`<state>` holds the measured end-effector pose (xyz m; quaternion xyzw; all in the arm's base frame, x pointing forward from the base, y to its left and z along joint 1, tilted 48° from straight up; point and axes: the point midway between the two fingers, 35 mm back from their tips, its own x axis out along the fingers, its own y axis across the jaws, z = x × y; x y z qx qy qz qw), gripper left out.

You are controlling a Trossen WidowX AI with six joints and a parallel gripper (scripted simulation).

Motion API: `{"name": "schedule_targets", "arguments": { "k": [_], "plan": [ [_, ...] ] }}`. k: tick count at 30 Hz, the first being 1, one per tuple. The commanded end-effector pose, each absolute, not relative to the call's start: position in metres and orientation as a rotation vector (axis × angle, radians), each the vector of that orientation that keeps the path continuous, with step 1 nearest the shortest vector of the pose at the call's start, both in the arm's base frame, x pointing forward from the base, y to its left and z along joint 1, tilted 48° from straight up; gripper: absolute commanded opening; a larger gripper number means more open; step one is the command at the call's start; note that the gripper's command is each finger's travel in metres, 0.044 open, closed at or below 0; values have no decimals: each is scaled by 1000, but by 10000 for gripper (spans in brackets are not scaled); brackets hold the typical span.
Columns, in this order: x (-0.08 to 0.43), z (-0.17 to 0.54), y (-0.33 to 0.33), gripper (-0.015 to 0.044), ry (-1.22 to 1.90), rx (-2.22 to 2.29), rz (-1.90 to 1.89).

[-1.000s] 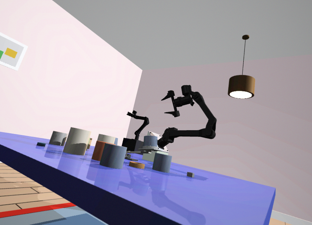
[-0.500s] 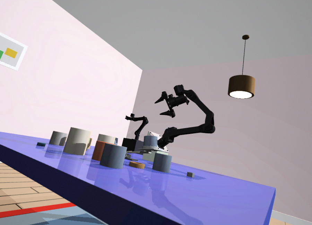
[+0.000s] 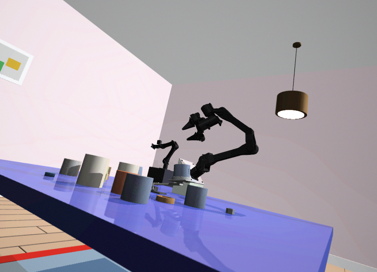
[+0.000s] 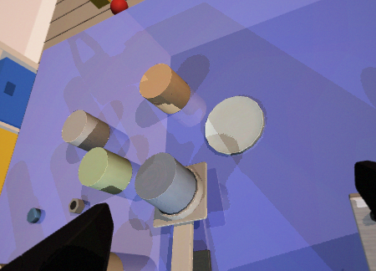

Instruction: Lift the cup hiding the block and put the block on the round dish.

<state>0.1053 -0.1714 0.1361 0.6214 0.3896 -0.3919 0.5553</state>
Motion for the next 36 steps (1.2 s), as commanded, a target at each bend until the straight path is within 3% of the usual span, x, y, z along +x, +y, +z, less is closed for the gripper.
{"name": "schedule_targets", "arguments": {
  "k": [1, 18, 36],
  "plan": [
    [114, 128, -164, 440, 987, 1418, -782],
    [145, 108, -138, 440, 1078, 1160, -213],
    [174, 94, -109, 440, 912, 855, 324]
  ]
}}
